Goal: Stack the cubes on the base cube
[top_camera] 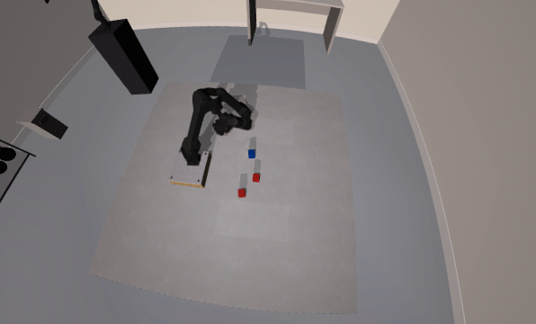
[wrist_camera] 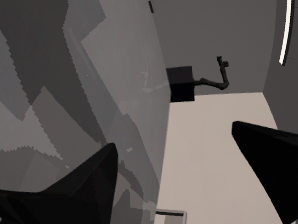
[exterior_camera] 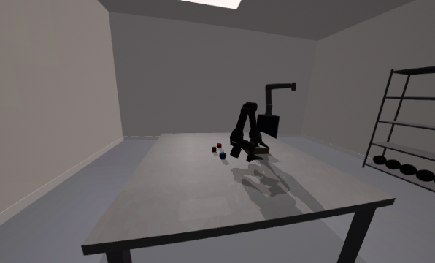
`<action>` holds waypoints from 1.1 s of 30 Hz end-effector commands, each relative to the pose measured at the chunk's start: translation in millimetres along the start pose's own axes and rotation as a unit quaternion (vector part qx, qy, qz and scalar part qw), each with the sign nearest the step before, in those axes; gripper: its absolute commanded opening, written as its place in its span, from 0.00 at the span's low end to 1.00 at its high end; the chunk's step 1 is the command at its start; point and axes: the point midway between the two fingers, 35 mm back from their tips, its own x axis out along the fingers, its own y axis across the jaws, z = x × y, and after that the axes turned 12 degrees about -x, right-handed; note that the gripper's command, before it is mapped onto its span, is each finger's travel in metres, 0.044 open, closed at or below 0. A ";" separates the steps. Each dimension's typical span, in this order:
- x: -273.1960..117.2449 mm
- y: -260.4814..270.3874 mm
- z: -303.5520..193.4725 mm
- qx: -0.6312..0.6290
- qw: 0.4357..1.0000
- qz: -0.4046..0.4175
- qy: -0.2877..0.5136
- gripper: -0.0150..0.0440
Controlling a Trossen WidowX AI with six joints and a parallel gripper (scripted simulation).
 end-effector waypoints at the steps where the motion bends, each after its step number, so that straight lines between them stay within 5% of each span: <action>1: -1.1 0.7 1.1 -0.002 1.000 0.003 -0.002 0.89; 6: -30.7 13.8 12.3 -0.102 0.993 0.057 -0.013 0.70; 17: -110.1 36.0 29.0 -0.392 0.901 0.179 -0.052 0.70; 33: -229.4 48.3 94.2 -0.651 0.655 0.294 -0.247 0.70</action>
